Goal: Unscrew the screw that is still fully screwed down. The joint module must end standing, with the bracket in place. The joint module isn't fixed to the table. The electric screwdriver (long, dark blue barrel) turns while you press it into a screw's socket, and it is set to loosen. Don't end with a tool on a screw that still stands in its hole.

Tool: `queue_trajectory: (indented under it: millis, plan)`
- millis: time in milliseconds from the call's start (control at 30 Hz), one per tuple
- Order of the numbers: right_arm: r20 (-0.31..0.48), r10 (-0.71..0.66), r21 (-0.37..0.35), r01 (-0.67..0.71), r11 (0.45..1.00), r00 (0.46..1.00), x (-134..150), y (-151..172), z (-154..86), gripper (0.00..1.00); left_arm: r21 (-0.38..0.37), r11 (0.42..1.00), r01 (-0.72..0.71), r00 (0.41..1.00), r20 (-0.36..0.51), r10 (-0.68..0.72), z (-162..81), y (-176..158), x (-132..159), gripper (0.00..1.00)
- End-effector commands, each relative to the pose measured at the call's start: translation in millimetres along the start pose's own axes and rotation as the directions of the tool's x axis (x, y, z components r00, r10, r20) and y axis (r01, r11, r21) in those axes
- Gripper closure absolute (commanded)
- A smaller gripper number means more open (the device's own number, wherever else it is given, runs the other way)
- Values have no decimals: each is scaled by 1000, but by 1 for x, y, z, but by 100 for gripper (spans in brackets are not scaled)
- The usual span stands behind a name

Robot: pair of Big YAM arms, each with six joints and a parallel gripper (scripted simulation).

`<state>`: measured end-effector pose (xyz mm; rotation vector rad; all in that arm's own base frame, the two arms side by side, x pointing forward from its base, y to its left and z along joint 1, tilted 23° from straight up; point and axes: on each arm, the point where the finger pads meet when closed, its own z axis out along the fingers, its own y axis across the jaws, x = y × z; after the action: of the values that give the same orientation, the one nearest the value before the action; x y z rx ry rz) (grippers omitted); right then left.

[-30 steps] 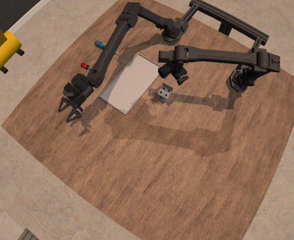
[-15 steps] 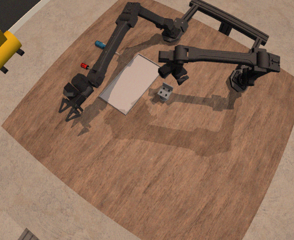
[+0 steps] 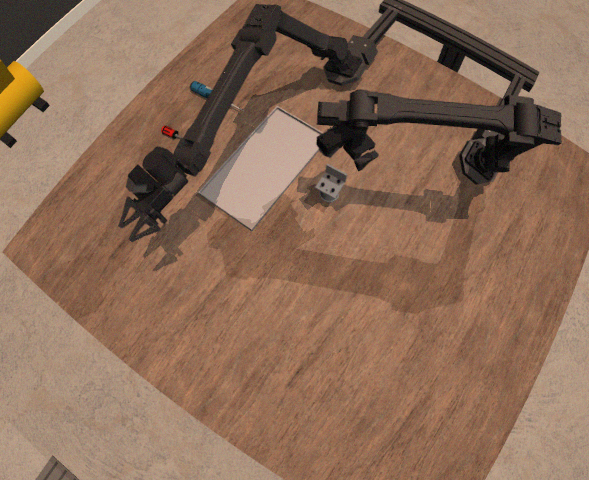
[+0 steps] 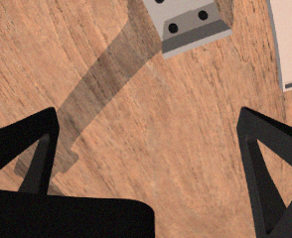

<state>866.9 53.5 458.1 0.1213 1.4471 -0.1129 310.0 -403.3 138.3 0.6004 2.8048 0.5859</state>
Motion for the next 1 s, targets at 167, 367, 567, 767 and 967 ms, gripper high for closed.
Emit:
queue_trajectory:
  millis: [167,367,567,767,967]
  plan:
    - [47,13,-3,-13,1000,999,-30,2,-1,35,21,1000,12,1000,27,-13,-13,-1,-9,0]
    - [47,13,-3,-13,1000,999,-30,2,-1,35,21,1000,12,1000,27,-13,-13,-1,-9,0]
    - [-93,70,86,-62,994,993,-7,-82,-23,35,21,1000,12,1000,27,-13,-13,-1,-9,0]
    - [-205,132,166,-98,981,970,13,-152,-41,35,21,1000,12,1000,27,-13,-13,-1,-9,0]
    - [-226,143,153,-110,982,964,18,-136,-49,35,21,1000,12,1000,27,-13,-13,-1,-9,0]
